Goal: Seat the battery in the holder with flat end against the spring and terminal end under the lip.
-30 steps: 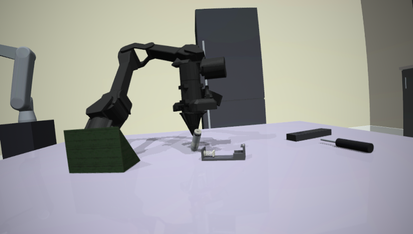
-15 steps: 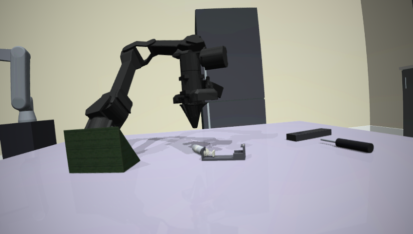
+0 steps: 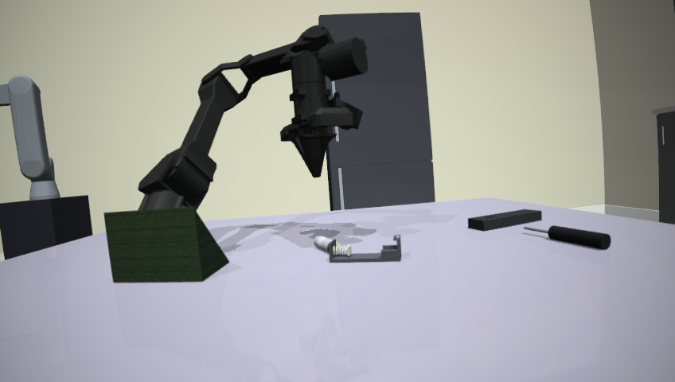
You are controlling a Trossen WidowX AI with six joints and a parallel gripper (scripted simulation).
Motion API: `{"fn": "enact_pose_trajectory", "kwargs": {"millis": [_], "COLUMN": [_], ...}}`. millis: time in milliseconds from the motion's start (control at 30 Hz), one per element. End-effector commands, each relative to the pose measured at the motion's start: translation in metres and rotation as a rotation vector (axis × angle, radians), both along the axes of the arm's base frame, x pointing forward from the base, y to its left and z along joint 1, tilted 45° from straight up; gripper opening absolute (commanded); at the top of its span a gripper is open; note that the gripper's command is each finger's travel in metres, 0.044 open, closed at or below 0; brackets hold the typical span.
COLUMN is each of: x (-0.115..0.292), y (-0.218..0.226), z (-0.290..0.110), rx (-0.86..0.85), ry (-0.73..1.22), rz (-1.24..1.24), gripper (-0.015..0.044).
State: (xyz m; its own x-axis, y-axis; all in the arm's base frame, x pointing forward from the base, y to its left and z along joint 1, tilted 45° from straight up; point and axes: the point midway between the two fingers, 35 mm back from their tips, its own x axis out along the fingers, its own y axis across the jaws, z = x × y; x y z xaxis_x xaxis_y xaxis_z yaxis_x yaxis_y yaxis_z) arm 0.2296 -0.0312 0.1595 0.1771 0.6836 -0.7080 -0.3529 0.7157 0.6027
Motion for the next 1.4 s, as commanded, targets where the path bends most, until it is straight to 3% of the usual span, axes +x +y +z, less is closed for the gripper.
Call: {"fn": "enact_pose_trajectory", "kwargs": {"millis": [0,100,300,667,1367], "x": [0.0,0.002,0.01,0.019,0.023], "y": [0.0,0.002,0.011,0.031,0.042], "z": [0.0,-0.005,-0.027,-0.063,-0.075], "rx": [0.0,0.022,0.115,0.274,0.276], "ry": [0.001,0.089,0.451,1.075,1.084], "rz": [-0.002,-0.092,-0.464,-1.102,-1.114], "gripper": [0.0,0.0079,0.0227,0.0227,0.0227]}}
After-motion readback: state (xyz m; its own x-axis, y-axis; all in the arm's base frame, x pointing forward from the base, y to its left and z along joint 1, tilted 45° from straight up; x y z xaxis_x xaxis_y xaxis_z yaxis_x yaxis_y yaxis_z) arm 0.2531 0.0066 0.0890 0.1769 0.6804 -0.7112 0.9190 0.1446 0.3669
